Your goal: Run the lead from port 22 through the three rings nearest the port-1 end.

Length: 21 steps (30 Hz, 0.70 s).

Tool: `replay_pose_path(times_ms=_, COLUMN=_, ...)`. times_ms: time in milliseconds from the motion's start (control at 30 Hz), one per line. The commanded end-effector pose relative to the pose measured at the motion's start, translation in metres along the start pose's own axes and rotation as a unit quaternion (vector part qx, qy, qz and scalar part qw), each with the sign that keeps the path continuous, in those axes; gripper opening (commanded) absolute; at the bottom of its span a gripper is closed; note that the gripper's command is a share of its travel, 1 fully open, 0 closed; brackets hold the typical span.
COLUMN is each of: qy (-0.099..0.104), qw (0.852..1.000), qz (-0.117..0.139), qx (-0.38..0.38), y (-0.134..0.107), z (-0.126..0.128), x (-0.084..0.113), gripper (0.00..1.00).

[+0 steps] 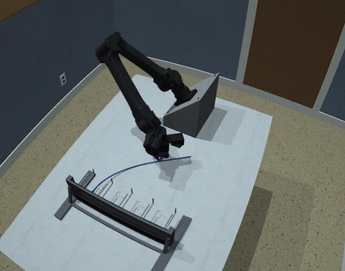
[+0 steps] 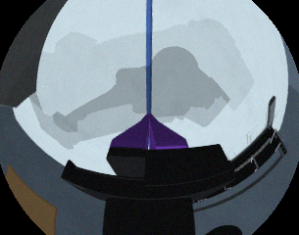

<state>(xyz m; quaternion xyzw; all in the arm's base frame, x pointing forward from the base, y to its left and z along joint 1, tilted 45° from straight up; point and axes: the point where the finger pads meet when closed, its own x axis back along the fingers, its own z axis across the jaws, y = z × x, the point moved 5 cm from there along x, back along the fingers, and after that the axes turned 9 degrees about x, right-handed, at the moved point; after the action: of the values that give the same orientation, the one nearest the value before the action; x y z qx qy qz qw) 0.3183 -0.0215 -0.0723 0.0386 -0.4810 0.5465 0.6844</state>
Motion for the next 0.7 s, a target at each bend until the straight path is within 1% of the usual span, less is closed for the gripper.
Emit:
replay_pose_path(times_ms=0, qy=0.001, qw=1.000, qz=-0.003, qx=-0.004, y=-0.004, z=-0.002, x=-0.006, gripper=0.00)
replay_pose_path(times_ms=167, qy=0.003, qw=1.000, qz=-0.006, qx=0.001, y=-0.005, z=0.000, x=-0.002, gripper=0.00)
replay_pose_path(times_ms=333, qy=-0.012, qw=1.000, qz=0.008, qx=0.007, y=-0.006, z=-0.006, x=0.013, gripper=0.00)
replay_pose_path(times_ms=667, qy=-0.016, qw=1.000, qz=0.010, qx=-0.005, y=-0.011, z=-0.010, x=0.022, gripper=0.00)
